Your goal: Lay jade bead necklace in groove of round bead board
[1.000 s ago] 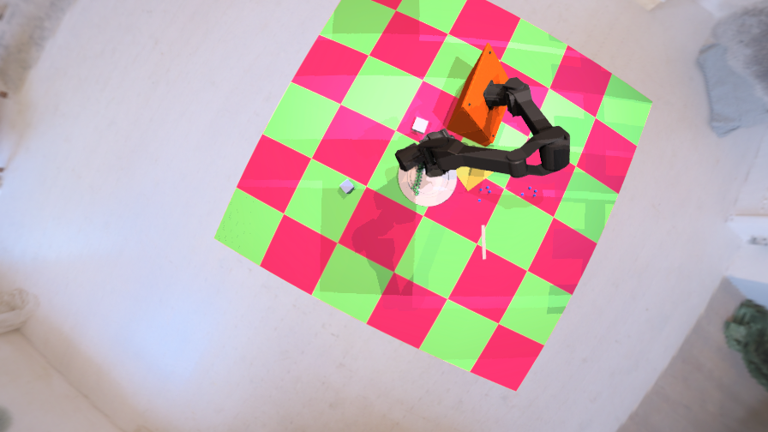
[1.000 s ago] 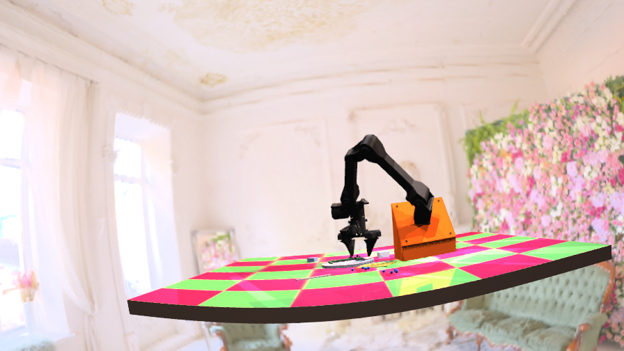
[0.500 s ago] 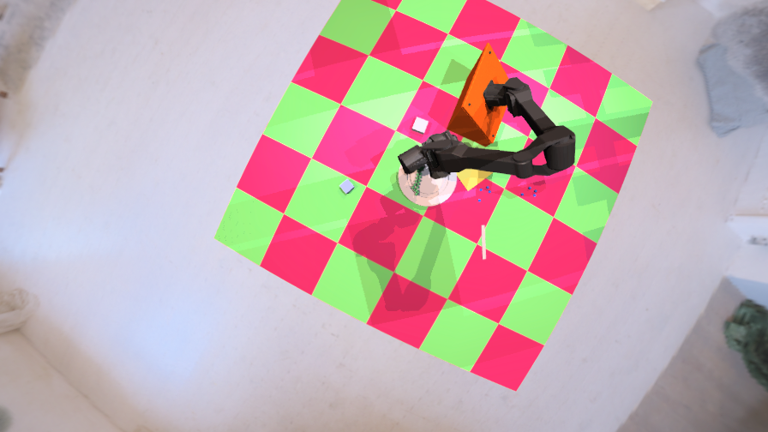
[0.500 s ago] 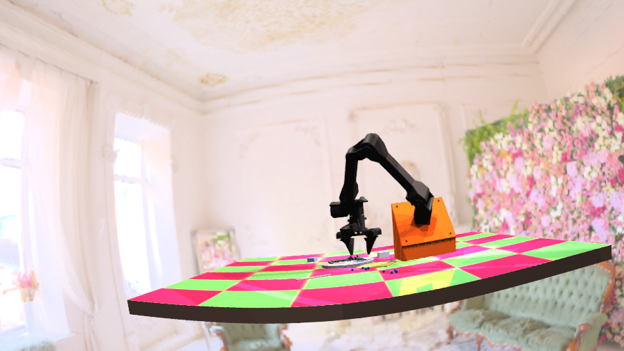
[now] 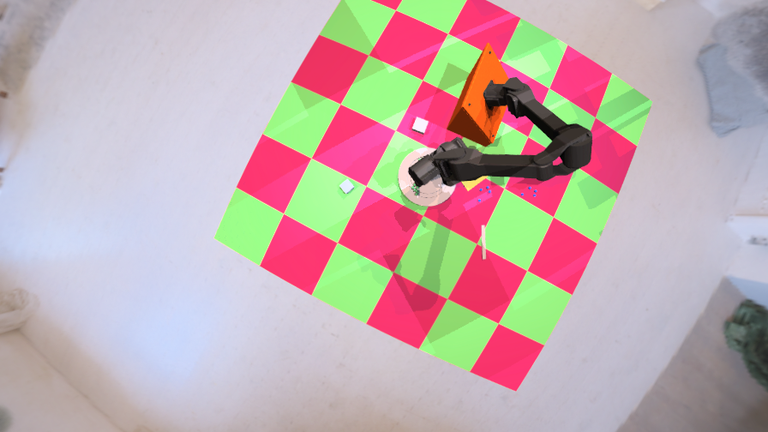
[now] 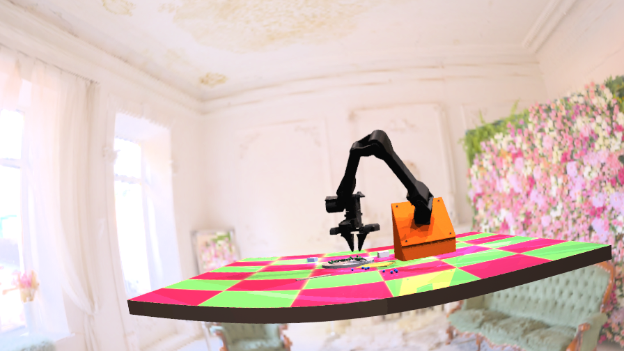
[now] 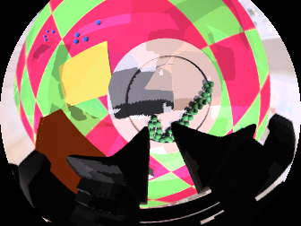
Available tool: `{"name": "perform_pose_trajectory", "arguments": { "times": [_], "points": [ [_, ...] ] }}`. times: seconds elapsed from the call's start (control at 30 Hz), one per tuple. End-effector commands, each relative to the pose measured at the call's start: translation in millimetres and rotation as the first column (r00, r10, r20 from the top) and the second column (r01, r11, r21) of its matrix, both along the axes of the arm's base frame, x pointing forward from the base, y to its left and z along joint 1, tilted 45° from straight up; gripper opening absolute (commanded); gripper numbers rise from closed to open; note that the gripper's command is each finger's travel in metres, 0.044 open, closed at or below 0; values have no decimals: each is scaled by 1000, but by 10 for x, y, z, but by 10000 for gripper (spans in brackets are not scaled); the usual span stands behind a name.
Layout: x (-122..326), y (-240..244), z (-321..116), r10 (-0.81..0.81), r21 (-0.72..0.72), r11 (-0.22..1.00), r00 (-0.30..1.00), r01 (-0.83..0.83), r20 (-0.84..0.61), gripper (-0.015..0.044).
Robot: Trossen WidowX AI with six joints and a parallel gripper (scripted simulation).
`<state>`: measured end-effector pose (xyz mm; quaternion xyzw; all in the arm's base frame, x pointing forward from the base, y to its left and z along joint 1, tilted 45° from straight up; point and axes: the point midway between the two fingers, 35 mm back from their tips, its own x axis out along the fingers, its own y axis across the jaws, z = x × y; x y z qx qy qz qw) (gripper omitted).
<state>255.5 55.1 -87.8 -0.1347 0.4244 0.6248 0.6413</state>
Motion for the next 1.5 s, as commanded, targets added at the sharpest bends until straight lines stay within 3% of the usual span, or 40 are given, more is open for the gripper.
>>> {"name": "perform_pose_trajectory", "arguments": {
  "times": [0.0,1.03,1.2,1.47],
  "points": [
    [0,0,0,0,0,1000,1000,0,0,120],
    [-84,241,-222,1,8,1000,1000,-1,-10,120],
    [-63,228,-215,5,3,1000,1000,-5,-3,0],
    [-63,228,-215,5,3,1000,1000,-5,-3,0]
  ]
}}
